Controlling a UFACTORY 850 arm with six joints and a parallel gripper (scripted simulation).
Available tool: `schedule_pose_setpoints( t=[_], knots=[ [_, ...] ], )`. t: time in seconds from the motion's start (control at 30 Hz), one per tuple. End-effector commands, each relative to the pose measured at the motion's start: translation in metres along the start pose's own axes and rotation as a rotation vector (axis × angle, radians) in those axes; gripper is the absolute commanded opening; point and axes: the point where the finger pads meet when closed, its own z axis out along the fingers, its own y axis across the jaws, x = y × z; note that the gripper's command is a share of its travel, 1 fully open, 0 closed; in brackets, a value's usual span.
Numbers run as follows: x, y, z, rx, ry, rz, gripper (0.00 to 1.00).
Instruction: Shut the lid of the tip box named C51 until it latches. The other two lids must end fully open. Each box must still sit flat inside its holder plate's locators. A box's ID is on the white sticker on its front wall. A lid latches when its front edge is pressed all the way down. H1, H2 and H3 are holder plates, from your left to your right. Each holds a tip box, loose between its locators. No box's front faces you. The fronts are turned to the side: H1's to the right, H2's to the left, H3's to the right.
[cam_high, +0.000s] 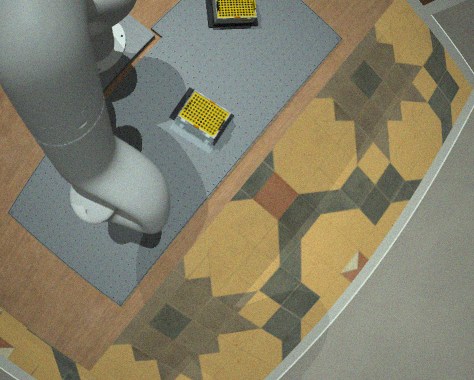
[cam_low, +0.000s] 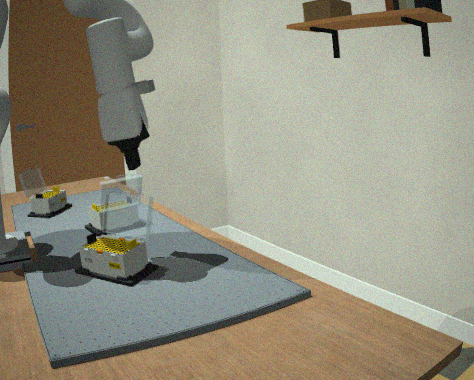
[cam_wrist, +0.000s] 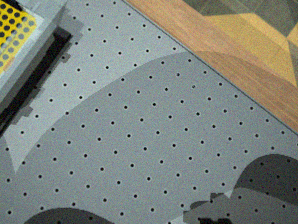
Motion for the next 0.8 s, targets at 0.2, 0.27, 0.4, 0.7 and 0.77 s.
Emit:
schedule_pose_setpoints(
  t=[0.2, 0.27, 0.4, 0.7, 0.77],
  knots=[
    [0.0316, -0.0024, 0.0081, 0.092, -0.184, 0.03, 0.0],
    [0.0316, -0.0024, 0.0081, 0.092, -0.184, 0.03, 0.0],
    [0.0316, -0.0024, 0.0081, 0.092, -0.184, 0.03, 0.0],
    [0.0316, -0.0024, 0.0081, 0.092, -0.184, 0.03, 0.0],
    [0.0315, -0.0024, 0.0081, 0.092, -0.184, 0.03, 0.0]
  ],
)
